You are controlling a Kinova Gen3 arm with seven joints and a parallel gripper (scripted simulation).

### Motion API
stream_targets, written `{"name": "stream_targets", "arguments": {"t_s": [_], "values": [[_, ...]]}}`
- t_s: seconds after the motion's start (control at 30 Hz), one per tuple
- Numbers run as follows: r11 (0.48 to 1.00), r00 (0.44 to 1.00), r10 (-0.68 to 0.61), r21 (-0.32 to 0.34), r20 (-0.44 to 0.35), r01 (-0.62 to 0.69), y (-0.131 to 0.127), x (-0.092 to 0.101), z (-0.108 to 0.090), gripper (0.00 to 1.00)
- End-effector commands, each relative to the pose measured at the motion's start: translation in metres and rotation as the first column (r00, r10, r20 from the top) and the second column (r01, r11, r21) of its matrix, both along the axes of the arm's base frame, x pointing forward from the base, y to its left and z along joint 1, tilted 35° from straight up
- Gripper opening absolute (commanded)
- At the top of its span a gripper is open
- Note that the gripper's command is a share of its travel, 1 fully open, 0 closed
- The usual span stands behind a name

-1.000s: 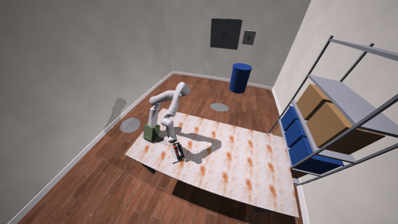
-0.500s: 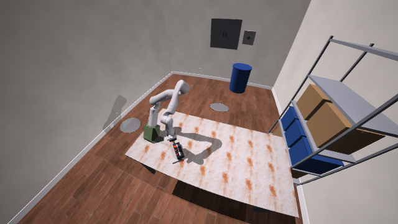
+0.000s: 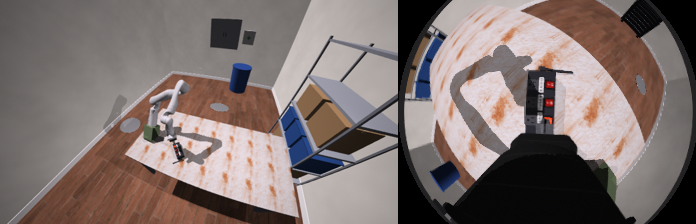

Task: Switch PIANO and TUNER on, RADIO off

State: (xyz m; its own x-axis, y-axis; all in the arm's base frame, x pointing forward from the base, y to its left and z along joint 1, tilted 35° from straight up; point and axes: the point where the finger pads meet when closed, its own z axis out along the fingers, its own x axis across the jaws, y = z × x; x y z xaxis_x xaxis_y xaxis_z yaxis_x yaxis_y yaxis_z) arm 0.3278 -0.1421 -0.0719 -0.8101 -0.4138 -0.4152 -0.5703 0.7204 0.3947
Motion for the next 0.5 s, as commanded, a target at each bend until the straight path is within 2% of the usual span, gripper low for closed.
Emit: {"name": "stream_targets", "arguments": {"t_s": [0.0,0.07,0.23,0.47], "values": [[1.0,1.0,-0.001,-0.001,0.001,0.001,-0.001,0.0,0.0,0.0],[1.0,1.0,-0.001,-0.001,0.002,0.001,-0.004,0.002,0.0,0.0],[1.0,1.0,-0.001,-0.001,0.002,0.001,-0.038,0.022,-0.006,0.0],[1.0,1.0,-0.001,-0.001,0.001,0.001,-0.041,0.024,-0.006,0.0]]}}
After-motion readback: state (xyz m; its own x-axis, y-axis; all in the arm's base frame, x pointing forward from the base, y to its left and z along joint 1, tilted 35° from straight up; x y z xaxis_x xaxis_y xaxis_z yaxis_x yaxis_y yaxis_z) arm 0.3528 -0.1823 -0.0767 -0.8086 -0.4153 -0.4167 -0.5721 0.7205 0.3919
